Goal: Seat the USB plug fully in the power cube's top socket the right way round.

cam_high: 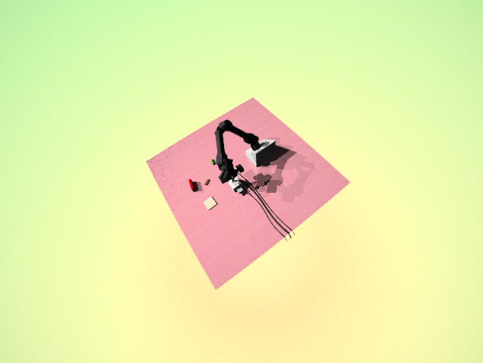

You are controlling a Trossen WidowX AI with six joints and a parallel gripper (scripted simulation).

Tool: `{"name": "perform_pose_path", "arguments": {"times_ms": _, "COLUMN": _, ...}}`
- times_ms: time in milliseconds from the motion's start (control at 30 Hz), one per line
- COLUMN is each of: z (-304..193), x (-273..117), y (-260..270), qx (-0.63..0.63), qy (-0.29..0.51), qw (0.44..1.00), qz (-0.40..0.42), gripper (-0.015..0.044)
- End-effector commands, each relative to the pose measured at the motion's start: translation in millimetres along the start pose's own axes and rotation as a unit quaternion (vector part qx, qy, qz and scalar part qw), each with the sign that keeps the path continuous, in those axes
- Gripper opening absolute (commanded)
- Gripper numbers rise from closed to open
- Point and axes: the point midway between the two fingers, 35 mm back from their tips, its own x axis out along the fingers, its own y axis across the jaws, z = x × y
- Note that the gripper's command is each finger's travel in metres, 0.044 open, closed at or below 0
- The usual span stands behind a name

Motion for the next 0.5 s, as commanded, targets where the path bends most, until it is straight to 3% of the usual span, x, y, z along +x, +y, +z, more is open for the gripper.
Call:
{"name": "perform_pose_path", "arguments": {"times_ms": 0, "z": -0.4, "x": -3.6, "y": -0.1, "qx": 0.002, "qy": 0.001, "qw": 1.0, "qz": -0.001, "gripper": 0.0}}
{"name": "perform_pose_path", "arguments": {"times_ms": 467, "z": -0.5, "x": -12.9, "y": -0.1, "qx": 0.002, "qy": 0.002, "qw": 1.0, "qz": -0.001, "gripper": 0.0}}
